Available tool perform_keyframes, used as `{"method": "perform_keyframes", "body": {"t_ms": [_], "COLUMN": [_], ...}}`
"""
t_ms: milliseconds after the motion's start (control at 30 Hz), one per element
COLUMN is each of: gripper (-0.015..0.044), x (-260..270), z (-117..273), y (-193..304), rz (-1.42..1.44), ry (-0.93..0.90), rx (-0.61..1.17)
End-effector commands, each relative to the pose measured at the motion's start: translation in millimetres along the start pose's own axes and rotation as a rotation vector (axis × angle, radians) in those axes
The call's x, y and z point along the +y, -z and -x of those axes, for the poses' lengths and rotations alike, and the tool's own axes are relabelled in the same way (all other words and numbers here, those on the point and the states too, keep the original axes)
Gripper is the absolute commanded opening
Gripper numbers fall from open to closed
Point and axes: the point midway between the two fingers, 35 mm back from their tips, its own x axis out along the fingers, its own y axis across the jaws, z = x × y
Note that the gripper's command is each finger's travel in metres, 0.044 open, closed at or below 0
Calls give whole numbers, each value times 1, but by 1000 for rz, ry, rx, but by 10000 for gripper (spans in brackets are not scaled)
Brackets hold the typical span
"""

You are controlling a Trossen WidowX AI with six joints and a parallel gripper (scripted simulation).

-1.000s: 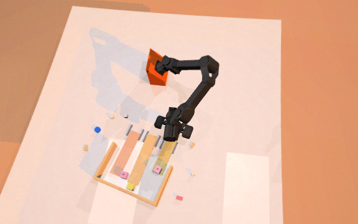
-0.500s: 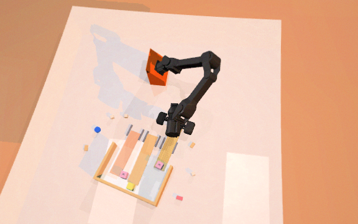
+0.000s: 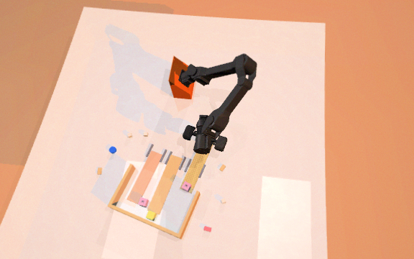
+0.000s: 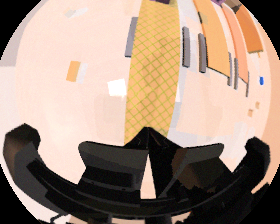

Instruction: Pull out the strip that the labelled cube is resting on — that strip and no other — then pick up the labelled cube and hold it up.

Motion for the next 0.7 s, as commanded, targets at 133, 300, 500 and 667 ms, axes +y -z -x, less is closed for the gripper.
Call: {"method": "perform_keyframes", "body": {"t_ms": [133, 300, 500, 667], "gripper": [0, 0, 0, 0], "x": [0, 0, 1, 1], "z": [-6, -6, -6, -6], "y": [20, 28, 37, 45], "rz": [-1, -1, -1, -1], "ry": [2, 2, 2, 2], "rx": [28, 28, 29, 29]}}
